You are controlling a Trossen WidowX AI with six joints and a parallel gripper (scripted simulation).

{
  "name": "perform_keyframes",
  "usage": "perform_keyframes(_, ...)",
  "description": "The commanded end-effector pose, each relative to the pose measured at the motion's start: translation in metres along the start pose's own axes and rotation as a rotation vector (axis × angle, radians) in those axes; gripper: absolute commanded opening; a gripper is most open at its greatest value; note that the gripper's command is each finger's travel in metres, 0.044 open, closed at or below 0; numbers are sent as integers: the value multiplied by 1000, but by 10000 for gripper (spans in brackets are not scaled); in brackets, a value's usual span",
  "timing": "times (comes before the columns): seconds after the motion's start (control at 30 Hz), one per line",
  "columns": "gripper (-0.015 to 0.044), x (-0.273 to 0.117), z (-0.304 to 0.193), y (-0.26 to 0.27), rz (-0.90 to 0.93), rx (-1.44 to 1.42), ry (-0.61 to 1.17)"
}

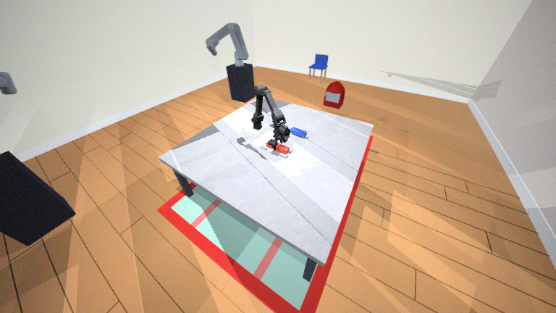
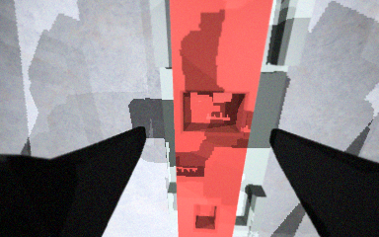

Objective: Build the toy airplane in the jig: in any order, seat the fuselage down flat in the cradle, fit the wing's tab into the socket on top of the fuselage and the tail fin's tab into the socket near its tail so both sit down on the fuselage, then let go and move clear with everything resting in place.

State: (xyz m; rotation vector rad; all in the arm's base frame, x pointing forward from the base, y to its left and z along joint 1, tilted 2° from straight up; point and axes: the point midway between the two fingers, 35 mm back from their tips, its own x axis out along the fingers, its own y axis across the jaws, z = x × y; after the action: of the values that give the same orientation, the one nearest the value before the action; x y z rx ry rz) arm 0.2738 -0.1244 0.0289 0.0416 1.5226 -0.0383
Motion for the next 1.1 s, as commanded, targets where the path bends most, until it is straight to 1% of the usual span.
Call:
perform_keyframes(0.0, 440, -3, 1, 0, 0, 0, -1)
perform_keyframes(0.07, 440, -21, 3, -2, 0, 0, -1)
perform_keyframes(0.2, 440, -84, 3, -2, 2, -1, -1)
perform_keyframes(0.27, 440, -104, 1, -1, 3, -1, -1)
perform_keyframes(0.6, 440, -106, 1, -2, 3, -1, -1)
perform_keyframes(0.73, 440, -99, 2, 0, 3, 28, -1)
perform_keyframes(0.83, 440, -99, 19, 28, 5, 28, -1)
perform_keyframes(1.07, 440, -98, 52, 128, 12, 28, -2)
